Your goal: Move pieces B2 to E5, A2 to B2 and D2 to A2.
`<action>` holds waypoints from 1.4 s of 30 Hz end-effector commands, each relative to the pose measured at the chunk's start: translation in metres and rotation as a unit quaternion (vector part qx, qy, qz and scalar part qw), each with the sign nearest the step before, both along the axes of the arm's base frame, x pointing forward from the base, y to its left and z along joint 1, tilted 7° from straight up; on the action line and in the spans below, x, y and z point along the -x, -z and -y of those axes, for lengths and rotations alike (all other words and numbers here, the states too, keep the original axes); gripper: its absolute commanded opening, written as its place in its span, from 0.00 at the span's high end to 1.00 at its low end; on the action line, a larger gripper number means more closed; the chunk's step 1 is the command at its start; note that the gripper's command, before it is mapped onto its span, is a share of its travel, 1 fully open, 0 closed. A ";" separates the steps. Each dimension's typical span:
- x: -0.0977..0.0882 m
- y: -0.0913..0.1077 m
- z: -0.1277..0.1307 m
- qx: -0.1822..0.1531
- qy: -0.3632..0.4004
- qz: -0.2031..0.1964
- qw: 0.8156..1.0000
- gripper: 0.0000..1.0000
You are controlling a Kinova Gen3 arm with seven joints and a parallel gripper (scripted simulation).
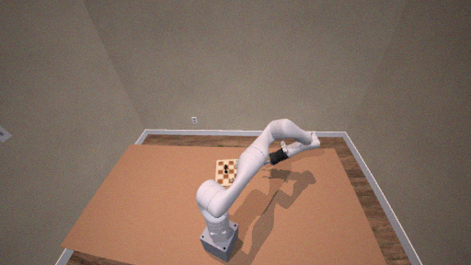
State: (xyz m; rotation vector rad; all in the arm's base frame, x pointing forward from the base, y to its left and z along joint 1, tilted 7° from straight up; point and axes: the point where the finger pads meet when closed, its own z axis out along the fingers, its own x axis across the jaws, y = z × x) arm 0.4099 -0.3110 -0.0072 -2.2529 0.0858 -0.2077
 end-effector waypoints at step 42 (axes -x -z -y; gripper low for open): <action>-0.068 -0.007 -0.097 0.173 0.120 -0.135 0.968 0.00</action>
